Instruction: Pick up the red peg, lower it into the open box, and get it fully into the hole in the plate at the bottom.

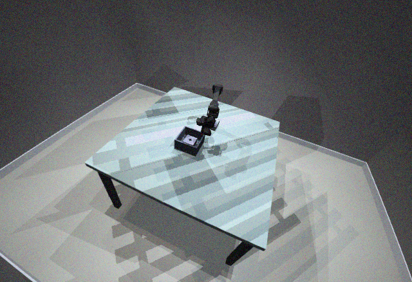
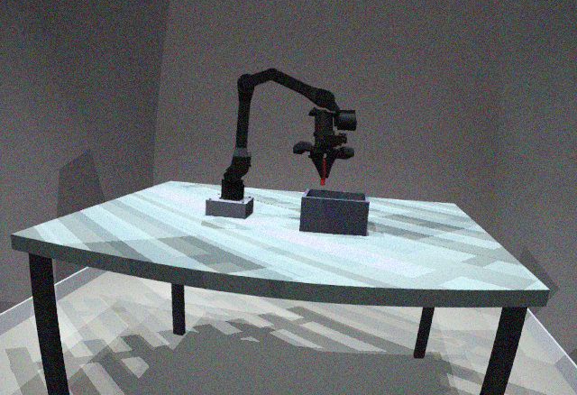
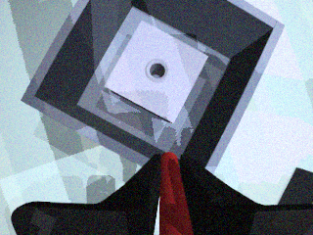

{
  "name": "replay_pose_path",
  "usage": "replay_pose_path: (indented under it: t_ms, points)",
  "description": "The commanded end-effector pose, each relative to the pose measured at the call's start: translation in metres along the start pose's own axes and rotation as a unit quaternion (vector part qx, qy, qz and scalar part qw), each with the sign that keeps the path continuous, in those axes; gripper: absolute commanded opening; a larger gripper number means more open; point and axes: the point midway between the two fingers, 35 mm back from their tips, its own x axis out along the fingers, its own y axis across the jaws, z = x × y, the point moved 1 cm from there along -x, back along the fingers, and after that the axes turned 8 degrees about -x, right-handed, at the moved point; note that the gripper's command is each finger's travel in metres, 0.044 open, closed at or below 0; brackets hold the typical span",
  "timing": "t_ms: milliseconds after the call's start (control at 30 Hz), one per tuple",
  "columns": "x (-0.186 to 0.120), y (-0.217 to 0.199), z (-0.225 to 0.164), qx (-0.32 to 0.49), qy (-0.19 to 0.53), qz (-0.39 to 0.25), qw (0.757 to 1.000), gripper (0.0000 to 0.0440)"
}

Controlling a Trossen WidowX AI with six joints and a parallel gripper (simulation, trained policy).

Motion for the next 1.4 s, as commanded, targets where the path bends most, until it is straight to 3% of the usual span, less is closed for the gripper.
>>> replay_pose_path:
  t_ms: [0,433,767,967,1067,1367]
  points:
    - [0.005,0.0,0.016,0.006,-0.006,0.001,1.0,0.0]
    - [0.04,-0.002,0.065,-0.002,0.008,0.009,1.0,0.0]
    - [0.074,0.0,0.077,-0.042,0.036,0.021,0.998,0.0011]
    - [0.093,0.001,0.076,-0.06,0.061,0.024,0.996,0.0146]
    - [0.095,0.003,0.083,-0.073,0.062,0.031,0.995,0.0179]
    - [0.086,0.021,0.105,-0.081,0.076,0.066,0.992,0.0413]
